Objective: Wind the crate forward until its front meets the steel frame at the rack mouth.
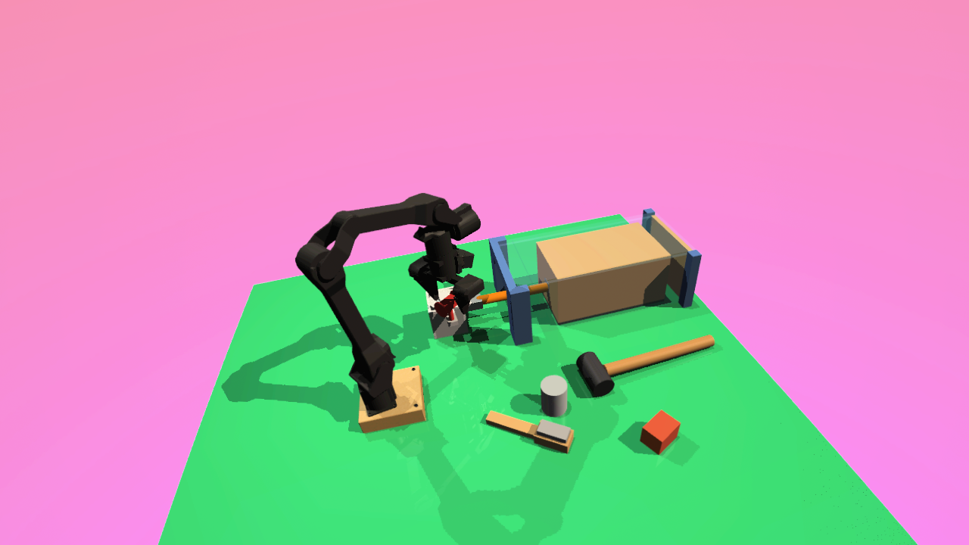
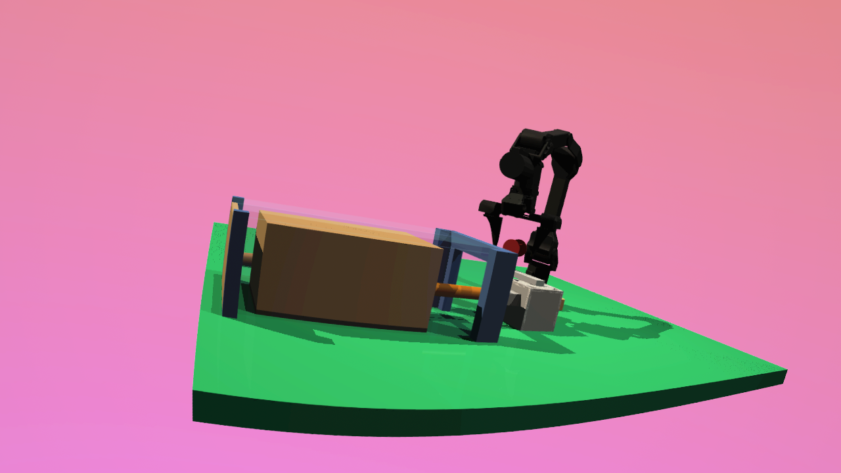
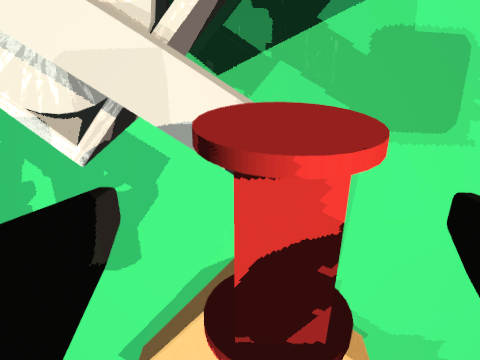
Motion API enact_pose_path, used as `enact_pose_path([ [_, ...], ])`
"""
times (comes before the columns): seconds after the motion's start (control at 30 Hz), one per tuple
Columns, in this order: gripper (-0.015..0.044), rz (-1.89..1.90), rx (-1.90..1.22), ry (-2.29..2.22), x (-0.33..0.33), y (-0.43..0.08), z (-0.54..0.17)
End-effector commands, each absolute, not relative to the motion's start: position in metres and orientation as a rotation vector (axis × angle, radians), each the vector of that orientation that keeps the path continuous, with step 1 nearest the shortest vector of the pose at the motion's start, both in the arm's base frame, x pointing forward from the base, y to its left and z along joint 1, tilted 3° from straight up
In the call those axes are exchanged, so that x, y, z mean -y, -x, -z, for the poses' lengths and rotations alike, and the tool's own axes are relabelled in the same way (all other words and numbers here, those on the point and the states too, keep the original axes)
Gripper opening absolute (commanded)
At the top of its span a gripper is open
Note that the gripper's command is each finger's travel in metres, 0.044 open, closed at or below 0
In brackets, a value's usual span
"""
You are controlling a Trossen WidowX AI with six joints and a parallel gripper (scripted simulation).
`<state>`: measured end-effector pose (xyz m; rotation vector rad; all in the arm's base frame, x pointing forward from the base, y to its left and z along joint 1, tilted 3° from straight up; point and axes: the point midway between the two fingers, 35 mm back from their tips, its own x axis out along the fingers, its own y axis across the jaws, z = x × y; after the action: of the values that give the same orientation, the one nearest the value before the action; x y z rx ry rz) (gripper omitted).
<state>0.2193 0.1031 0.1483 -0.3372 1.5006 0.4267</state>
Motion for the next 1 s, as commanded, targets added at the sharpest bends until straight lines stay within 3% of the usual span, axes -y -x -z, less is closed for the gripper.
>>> enact_pose_path([
  [0.0,0.044,-0.429,-1.5,0.33,-0.104,-0.219,-0.141],
  [0.4,0.044,-0.429,-1.5,0.33,-0.105,-0.217,-0.124],
  [0.93,0.002,-0.427,-1.502,0.337,-0.104,-0.217,-0.127],
  [0.97,0.0013,-0.427,-1.502,0.337,-0.104,-0.217,-0.127],
])
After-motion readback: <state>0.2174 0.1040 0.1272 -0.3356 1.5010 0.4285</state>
